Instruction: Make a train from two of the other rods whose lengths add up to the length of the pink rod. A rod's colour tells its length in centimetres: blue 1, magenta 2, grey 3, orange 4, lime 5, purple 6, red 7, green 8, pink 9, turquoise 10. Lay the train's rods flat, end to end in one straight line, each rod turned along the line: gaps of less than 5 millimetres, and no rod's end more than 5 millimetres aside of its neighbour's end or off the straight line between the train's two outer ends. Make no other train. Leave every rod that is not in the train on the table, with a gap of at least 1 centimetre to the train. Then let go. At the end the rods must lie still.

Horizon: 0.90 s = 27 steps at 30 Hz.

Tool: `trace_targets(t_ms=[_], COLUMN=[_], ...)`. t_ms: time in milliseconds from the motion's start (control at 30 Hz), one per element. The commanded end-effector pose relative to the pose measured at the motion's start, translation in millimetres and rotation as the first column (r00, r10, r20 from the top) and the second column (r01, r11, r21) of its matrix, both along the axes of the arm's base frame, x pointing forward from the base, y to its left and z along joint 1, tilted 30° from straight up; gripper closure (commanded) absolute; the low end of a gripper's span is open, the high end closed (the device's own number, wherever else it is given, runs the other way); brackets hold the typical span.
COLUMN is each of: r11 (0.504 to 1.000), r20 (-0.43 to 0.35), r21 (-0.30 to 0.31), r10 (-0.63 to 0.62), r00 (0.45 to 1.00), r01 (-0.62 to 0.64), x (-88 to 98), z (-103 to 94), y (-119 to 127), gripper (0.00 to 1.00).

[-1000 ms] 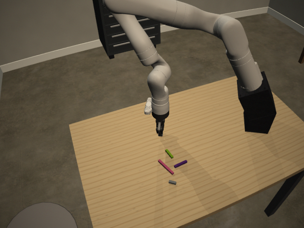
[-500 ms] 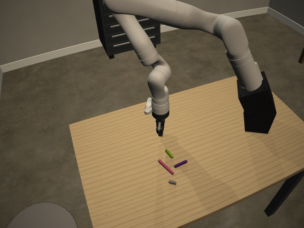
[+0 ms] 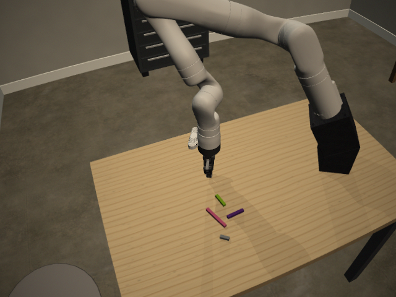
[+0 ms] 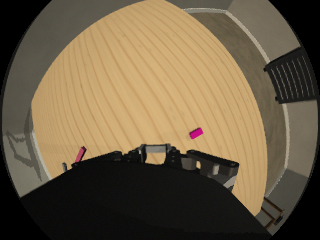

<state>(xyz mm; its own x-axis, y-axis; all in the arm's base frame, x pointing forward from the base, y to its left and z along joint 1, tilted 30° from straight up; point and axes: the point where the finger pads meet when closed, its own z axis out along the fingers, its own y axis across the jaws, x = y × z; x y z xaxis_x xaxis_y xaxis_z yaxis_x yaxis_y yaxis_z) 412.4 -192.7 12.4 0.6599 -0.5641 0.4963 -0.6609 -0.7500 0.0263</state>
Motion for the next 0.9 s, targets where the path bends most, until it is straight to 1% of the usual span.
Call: trace_targets(t_ms=[0, 867], r11=[1.000, 1.000], r20=[0.006, 0.009], r21=[-0.001, 0.001], r10=[0.000, -0.007], r00=[1.000, 1.000], r01=[0.000, 0.007], x=[2.6, 3.4], z=[0.1, -0.1], y=[-0.9, 0.6], gripper=[0.74, 0.74])
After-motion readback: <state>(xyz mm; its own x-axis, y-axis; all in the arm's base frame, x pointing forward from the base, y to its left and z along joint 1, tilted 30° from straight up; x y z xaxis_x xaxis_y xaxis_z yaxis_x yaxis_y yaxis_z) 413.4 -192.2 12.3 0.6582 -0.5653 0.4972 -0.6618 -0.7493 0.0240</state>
